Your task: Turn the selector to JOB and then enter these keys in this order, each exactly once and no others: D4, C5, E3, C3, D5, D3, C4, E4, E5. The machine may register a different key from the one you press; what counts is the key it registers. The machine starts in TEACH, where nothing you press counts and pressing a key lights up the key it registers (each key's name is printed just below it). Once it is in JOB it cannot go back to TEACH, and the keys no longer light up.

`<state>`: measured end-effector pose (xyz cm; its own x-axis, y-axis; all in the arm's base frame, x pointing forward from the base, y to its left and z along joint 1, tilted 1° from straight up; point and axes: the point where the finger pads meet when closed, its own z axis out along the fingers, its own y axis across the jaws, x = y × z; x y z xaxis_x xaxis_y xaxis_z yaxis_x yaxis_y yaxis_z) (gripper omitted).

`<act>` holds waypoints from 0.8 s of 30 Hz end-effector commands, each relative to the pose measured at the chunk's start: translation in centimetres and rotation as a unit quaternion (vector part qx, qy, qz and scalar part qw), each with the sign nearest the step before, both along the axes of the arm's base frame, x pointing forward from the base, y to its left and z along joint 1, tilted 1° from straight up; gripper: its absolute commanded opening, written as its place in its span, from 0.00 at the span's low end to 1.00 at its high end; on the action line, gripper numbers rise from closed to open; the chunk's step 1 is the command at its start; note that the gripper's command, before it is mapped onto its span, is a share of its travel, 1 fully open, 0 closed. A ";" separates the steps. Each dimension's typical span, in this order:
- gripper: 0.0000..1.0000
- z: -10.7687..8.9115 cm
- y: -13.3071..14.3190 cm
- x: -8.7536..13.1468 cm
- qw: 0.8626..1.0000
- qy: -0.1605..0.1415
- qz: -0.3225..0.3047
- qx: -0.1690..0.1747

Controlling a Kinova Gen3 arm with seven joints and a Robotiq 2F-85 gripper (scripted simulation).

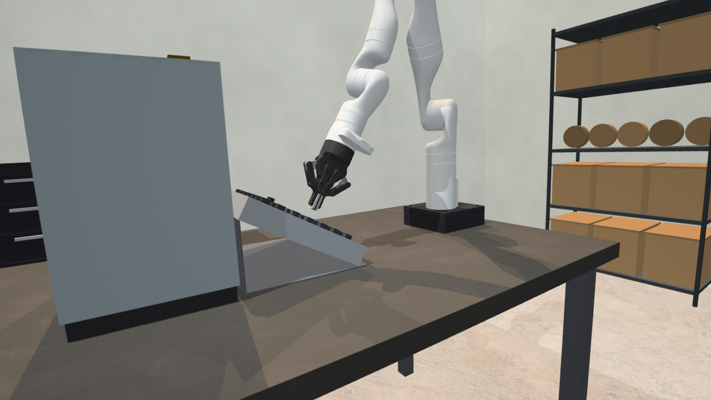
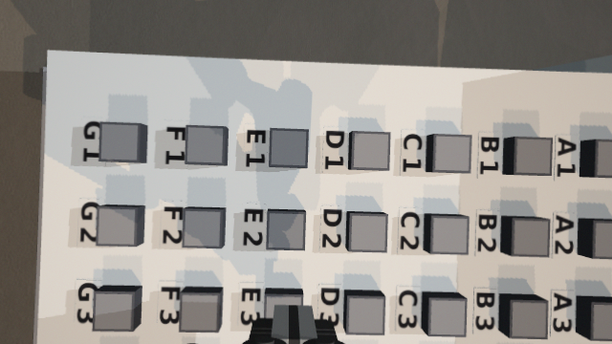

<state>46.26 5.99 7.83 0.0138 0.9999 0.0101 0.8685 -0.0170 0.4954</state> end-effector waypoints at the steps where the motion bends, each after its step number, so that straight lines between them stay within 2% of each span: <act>1: 0.10 0.6 -0.1 -0.2 1.000 -0.001 -0.004 0.001; 13: 0.10 0.8 -0.3 -0.1 1.000 -0.001 -0.004 0.001; 20: 0.10 2.0 -2.9 2.0 1.000 -0.001 -0.004 0.000; 24: 0.10 2.3 -3.5 2.5 1.000 -0.001 -0.004 0.000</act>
